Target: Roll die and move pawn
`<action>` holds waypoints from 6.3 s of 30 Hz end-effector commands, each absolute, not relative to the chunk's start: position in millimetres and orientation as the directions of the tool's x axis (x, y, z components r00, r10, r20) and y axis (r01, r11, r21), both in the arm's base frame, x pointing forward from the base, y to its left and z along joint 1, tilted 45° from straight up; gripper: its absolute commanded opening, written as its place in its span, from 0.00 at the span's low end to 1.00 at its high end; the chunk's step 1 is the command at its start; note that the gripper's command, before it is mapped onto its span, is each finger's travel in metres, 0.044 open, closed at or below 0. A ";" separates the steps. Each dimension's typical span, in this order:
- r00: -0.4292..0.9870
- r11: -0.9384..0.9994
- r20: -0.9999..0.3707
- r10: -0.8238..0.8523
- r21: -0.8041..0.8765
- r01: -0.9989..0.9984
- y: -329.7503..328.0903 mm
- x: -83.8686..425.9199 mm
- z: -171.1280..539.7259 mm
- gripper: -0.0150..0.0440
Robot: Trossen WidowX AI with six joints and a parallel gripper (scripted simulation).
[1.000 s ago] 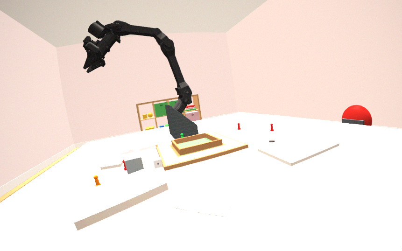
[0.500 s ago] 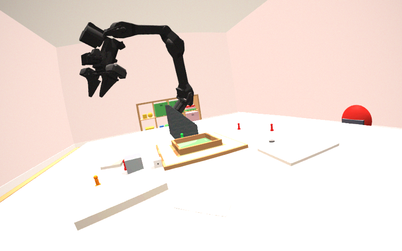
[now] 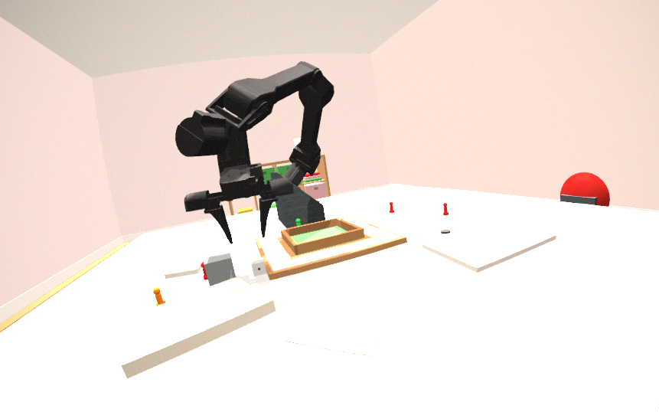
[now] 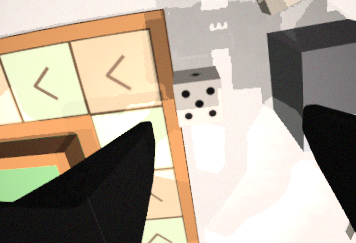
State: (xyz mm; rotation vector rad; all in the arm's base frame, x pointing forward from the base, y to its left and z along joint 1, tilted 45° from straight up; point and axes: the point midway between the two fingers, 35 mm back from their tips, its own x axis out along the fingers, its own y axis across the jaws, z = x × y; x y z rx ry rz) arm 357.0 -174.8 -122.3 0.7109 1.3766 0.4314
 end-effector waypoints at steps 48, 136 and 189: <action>0.169 0.710 -0.717 0.676 0.696 0.109 -124.5 358.2 -161.9 0.43; 0.068 -0.163 -0.822 0.566 -0.030 0.986 -45.0 264.5 -8.4 0.25; 0.021 -0.199 -0.997 -0.072 0.035 0.979 -45.9 270.3 31.4 0.57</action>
